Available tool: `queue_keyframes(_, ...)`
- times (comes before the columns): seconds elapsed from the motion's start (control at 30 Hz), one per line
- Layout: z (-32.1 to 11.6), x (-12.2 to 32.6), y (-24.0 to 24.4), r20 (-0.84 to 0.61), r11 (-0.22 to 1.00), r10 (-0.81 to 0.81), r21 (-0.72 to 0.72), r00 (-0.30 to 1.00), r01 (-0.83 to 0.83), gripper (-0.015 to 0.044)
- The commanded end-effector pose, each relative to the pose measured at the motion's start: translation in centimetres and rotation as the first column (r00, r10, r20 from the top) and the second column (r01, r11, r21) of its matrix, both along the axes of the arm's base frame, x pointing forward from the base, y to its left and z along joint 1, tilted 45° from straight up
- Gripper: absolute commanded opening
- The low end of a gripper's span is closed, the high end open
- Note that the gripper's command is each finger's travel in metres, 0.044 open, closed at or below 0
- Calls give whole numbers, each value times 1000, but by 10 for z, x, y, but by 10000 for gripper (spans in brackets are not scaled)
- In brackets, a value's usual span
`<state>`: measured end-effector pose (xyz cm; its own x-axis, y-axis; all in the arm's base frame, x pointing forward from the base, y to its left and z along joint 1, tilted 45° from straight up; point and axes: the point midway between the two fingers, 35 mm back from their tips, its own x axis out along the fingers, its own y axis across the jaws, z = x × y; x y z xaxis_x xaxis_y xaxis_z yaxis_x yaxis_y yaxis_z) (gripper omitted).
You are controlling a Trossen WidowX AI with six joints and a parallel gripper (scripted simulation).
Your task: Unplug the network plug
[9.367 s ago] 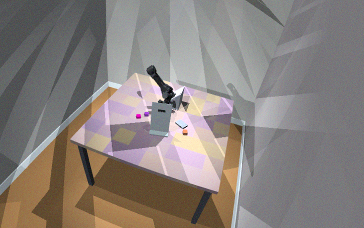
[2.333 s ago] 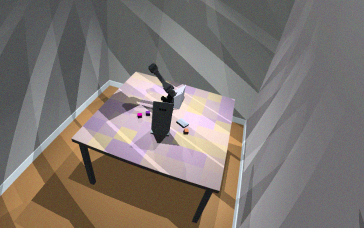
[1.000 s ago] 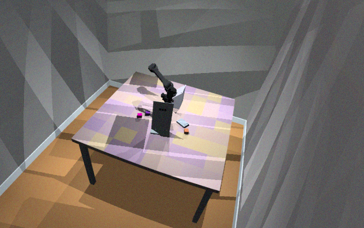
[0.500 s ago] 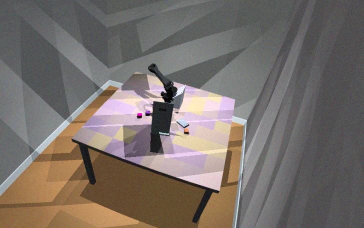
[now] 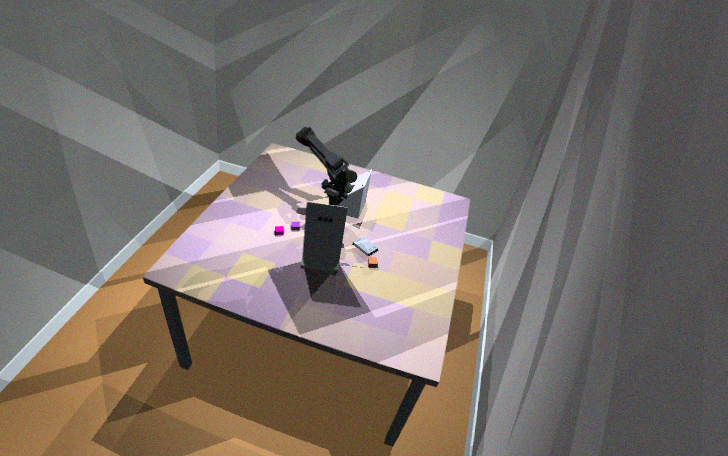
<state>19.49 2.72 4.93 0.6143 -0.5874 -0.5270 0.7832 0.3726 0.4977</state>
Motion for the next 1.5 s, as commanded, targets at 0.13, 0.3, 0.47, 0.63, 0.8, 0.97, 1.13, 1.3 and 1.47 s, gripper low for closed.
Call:
queue_keyframes(0.13, 14, 1, 17, -4, 1000, 2, 10, 1000, -2, 156)
queue_keyframes(0.3, 24, 0, 27, -3, 1000, 3, 11, 1000, -3, 156)
queue_keyframes(0.47, 35, -2, 37, -1, 1000, 3, 11, 1000, -3, 156)
queue_keyframes(0.63, 47, -4, 46, 4, 1000, 3, 9, 1000, -3, 156)
queue_keyframes(0.8, 59, -7, 55, 10, 1000, 3, 5, 1000, -3, 156)
queue_keyframes(0.97, 68, -9, 61, 15, 1000, 3, 2, 1000, -3, 156)
queue_keyframes(1.13, 68, -9, 61, 15, 1000, 3, 2, 1000, -3, 287)
queue_keyframes(1.3, 68, -9, 61, 15, 1000, 3, 2, 1000, -3, 419)
queue_keyframes(1.47, 68, -9, 61, 15, 1000, 3, 2, 1000, -3, 440)
